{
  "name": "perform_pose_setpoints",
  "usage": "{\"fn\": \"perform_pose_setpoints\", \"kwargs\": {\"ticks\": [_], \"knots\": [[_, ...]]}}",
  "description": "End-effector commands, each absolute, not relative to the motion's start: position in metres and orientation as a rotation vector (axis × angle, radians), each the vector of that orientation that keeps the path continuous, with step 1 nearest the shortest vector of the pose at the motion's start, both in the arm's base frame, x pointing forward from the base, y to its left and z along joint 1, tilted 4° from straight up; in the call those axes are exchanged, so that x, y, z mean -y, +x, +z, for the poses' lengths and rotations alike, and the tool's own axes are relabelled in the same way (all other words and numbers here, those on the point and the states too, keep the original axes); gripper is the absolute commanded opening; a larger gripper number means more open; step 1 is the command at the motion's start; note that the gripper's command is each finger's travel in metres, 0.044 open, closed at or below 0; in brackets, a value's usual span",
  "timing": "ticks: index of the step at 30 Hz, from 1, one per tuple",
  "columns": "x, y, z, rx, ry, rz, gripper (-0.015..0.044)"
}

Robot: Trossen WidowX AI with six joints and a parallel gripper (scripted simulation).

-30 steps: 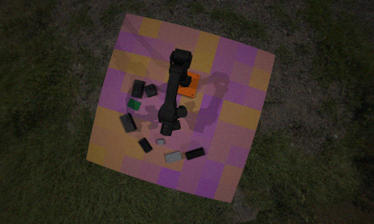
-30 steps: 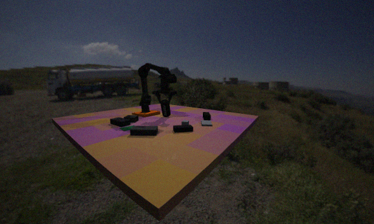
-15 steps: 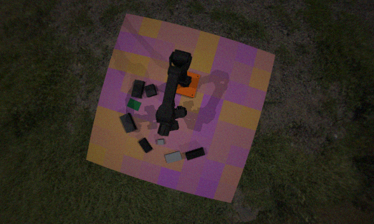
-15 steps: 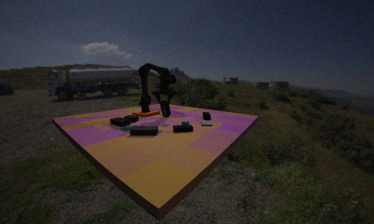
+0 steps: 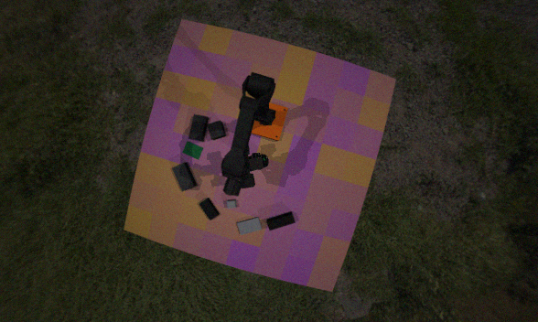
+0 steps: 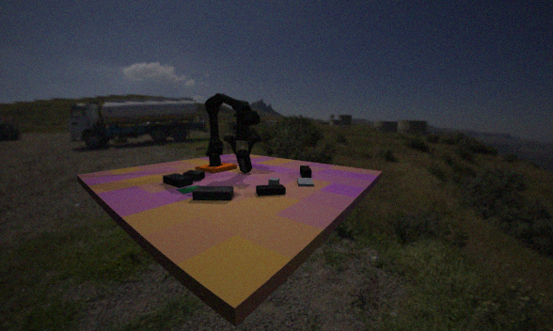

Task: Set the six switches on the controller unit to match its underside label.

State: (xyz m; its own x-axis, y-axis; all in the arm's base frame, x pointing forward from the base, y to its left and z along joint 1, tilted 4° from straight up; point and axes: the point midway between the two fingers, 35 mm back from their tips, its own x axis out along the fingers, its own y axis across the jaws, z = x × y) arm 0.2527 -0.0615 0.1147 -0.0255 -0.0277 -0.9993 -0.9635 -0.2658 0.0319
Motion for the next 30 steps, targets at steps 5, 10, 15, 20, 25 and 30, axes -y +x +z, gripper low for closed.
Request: {"fn": "perform_pose_setpoints", "kwargs": {"ticks": [5,10,15,20,25,30], "knots": [[0.065,0.253,0.107,-1.108,-1.402,1.437,0.0338],[0.068,0.254,0.105,-1.108,-1.402,1.437,0.0338],[0.071,0.254,0.103,-1.108,-1.403,1.437,0.0338],[0.074,0.255,0.101,-1.108,-1.403,1.437,0.0338],[0.077,0.256,0.098,-1.108,-1.403,1.437,0.0338],[0.08,0.257,0.096,-1.108,-1.403,1.437,0.0338]]}}
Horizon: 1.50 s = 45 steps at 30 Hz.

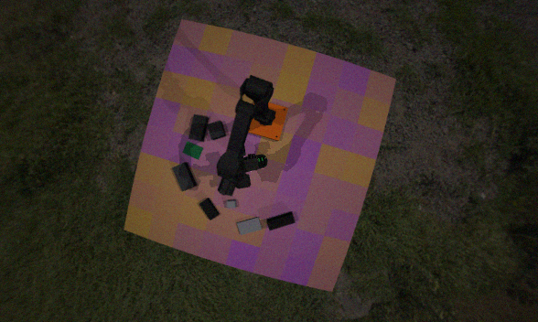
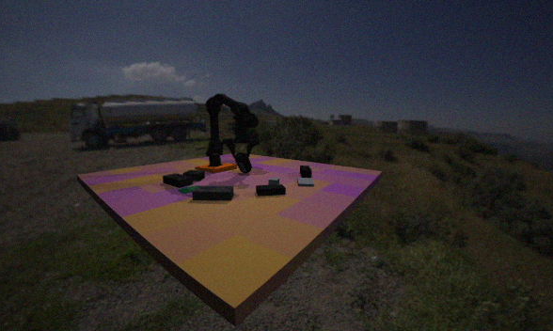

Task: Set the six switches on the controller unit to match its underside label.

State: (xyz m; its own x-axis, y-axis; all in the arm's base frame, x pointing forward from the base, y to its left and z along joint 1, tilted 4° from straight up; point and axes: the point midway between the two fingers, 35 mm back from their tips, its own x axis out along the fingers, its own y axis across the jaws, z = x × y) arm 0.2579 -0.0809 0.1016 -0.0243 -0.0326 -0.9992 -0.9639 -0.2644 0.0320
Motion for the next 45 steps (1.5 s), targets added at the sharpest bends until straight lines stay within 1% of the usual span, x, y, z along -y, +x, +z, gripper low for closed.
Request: {"fn": "perform_pose_setpoints", "kwargs": {"ticks": [1,45], "knots": [[0.08,0.257,0.095,-1.108,-1.403,1.437,0.0338],[0.102,0.262,0.07,-1.11,-1.405,1.436,0.0338]]}}
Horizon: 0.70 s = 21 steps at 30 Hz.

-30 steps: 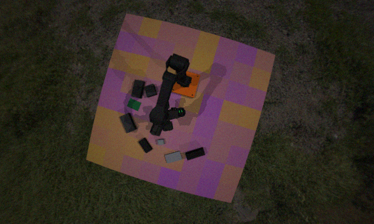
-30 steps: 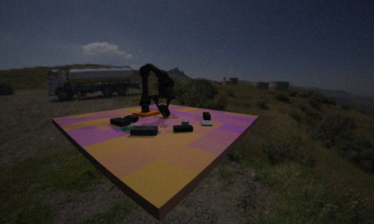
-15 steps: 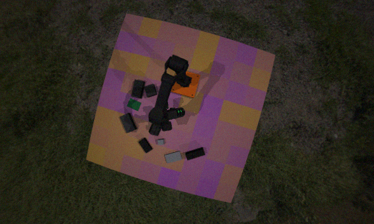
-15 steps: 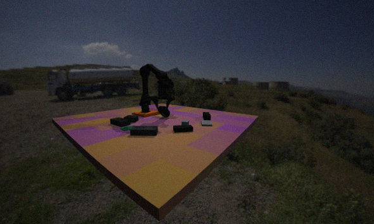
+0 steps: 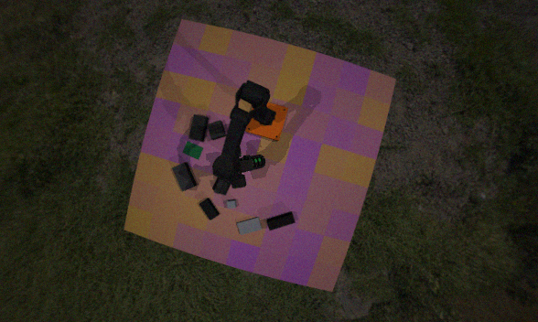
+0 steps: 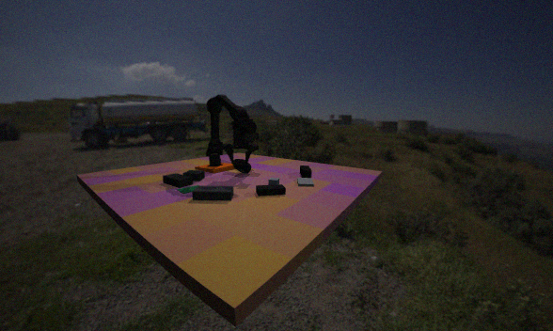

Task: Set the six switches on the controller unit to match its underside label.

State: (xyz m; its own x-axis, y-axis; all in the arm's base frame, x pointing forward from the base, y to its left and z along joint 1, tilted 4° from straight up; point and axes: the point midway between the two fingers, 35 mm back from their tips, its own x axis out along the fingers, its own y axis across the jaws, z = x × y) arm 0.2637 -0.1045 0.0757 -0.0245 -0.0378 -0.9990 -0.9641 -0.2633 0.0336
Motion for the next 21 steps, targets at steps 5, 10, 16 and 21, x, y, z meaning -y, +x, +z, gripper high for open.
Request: {"fn": "perform_pose_setpoints", "kwargs": {"ticks": [5,10,16,21], "knots": [[0.104,0.262,0.067,-1.11,-1.405,1.436,0.0338],[0.106,0.262,0.064,-1.11,-1.405,1.435,0.0338],[0.108,0.263,0.06,-1.11,-1.405,1.435,0.0338],[0.11,0.263,0.056,-1.11,-1.405,1.435,0.0338]]}}
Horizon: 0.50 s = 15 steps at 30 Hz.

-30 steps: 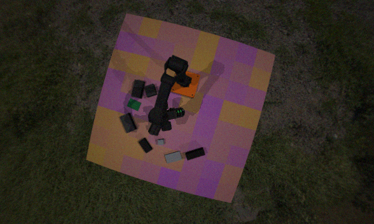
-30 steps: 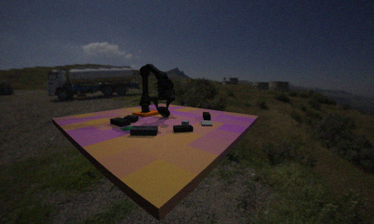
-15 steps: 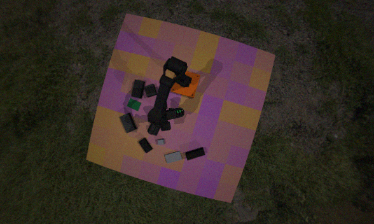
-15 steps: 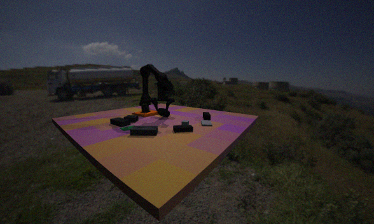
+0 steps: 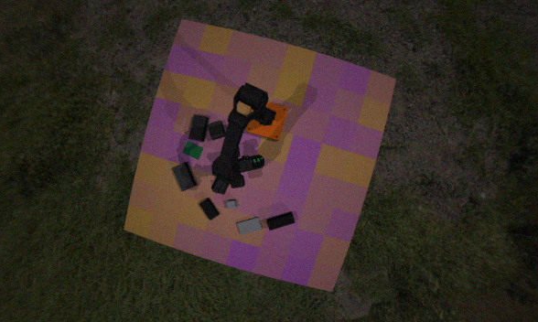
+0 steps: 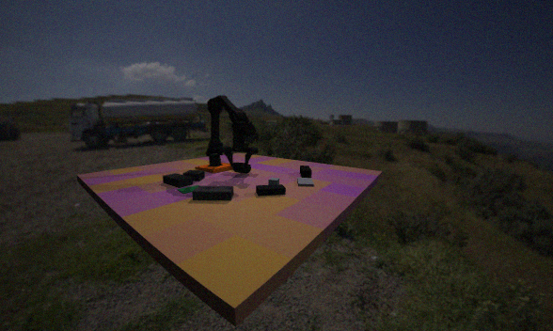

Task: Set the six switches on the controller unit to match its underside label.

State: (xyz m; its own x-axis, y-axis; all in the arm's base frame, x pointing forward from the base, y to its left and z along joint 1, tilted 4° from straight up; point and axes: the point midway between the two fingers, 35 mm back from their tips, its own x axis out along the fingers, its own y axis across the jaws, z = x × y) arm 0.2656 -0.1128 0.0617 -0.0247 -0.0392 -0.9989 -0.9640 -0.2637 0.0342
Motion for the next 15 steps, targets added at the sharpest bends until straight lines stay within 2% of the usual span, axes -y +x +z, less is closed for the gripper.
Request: {"fn": "perform_pose_setpoints", "kwargs": {"ticks": [1,15], "knots": [[0.1104,0.2632,0.0554,-1.11,-1.405,1.435,0.0338],[0.1146,0.2639,0.0455,-1.11,-1.405,1.435,0.0338]]}}
